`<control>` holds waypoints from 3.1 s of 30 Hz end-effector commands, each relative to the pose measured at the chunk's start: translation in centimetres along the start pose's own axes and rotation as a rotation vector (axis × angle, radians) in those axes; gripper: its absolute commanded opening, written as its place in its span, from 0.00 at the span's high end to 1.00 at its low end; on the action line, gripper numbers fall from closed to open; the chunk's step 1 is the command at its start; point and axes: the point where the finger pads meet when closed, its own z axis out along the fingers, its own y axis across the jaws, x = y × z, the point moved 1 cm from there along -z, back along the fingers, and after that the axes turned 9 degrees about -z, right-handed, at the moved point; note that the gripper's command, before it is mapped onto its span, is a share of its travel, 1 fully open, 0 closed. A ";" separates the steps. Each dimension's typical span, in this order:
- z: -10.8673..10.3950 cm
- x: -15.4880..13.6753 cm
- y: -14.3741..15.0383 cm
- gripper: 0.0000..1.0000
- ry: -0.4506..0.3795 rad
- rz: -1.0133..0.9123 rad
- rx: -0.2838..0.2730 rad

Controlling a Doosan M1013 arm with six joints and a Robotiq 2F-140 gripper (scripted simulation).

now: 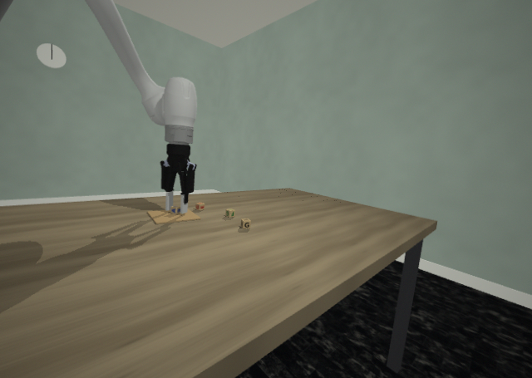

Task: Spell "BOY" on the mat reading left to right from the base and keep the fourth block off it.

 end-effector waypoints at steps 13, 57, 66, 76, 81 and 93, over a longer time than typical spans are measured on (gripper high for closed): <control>0.5 -0.3 -0.1 0.63 -0.003 -0.003 0.004; 0.5 -0.3 -0.1 0.87 -0.003 -0.003 0.004; 0.5 -0.3 -0.1 0.87 -0.003 -0.003 0.004; -0.5 -0.3 -0.1 0.87 -0.003 -0.003 0.004; -3.5 -0.3 -0.1 0.87 -0.003 -0.003 0.004; -9.3 -0.3 -0.1 0.87 -0.003 -0.003 0.004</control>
